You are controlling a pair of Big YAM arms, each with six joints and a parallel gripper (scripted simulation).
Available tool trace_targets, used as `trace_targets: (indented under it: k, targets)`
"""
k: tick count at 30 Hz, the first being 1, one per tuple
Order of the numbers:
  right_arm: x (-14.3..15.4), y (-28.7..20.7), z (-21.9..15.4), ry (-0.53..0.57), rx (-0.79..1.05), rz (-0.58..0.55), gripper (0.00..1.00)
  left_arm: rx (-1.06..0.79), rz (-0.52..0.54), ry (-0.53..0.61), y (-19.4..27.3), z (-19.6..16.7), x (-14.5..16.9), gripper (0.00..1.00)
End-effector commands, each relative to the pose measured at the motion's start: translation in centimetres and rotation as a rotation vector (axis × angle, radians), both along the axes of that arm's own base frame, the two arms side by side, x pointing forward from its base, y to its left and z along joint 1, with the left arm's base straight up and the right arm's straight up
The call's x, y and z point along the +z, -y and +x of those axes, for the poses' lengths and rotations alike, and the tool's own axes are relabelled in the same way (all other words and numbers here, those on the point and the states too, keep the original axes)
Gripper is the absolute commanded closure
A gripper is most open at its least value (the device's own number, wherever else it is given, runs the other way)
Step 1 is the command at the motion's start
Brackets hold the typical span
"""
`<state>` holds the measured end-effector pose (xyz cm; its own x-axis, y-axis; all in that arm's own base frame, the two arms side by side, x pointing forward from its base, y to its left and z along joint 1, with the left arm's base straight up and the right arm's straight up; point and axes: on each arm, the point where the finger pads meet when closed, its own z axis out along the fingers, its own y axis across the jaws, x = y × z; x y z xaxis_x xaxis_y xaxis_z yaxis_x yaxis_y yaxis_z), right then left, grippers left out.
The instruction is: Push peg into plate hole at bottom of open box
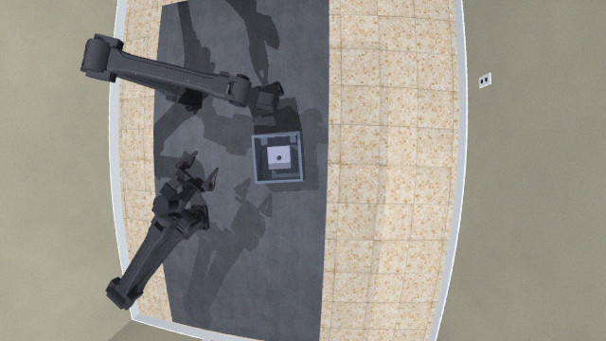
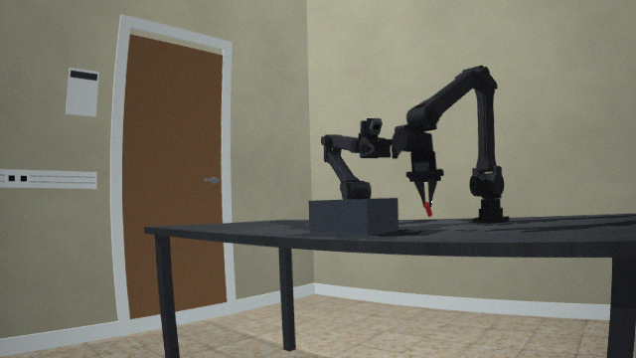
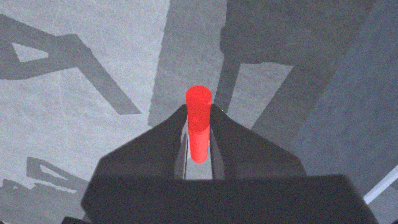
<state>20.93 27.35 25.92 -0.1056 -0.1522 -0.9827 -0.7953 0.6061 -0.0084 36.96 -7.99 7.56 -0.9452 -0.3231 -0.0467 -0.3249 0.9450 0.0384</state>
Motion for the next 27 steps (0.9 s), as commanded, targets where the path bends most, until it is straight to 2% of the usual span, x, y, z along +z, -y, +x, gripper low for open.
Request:
trace_targets:
  k: [1,2,4,10,15,19,27]
  targets:
    - [1.8,-0.4,0.3,0.013,-0.001,0.031,0.0,0.019,0.028,0.232,1.1,-0.2,1.4,0.93]
    - [1.8,-0.4,0.3,0.013,-0.001,0.031,0.0,0.018,0.052,0.303,1.0,-0.4,1.6,0.93]
    - [1.8,-0.4,0.3,0.013,-0.001,0.031,0.0,0.018,0.052,0.303,1.0,-0.4,1.6,0.93]
    - [1.8,-0.4,0.3,0.013,-0.001,0.031,0.0,0.004,0.199,0.722,0.4,-1.4,3.1,0.93]
    - [1.8,-0.4,0.3,0.013,-0.001,0.031,0.0,-0.016,0.299,0.948,0.1,-2.0,3.3,0.93]
    - [1.8,-0.4,0.3,0.013,-0.001,0.031,0.0,-0.022,0.36,1.07,-0.2,-2.6,3.3,0.93]
    - [1.8,-0.4,0.3,0.013,-0.001,0.031,0.0,-0.013,0.371,1.113,-0.5,-2.7,3.1,0.93]
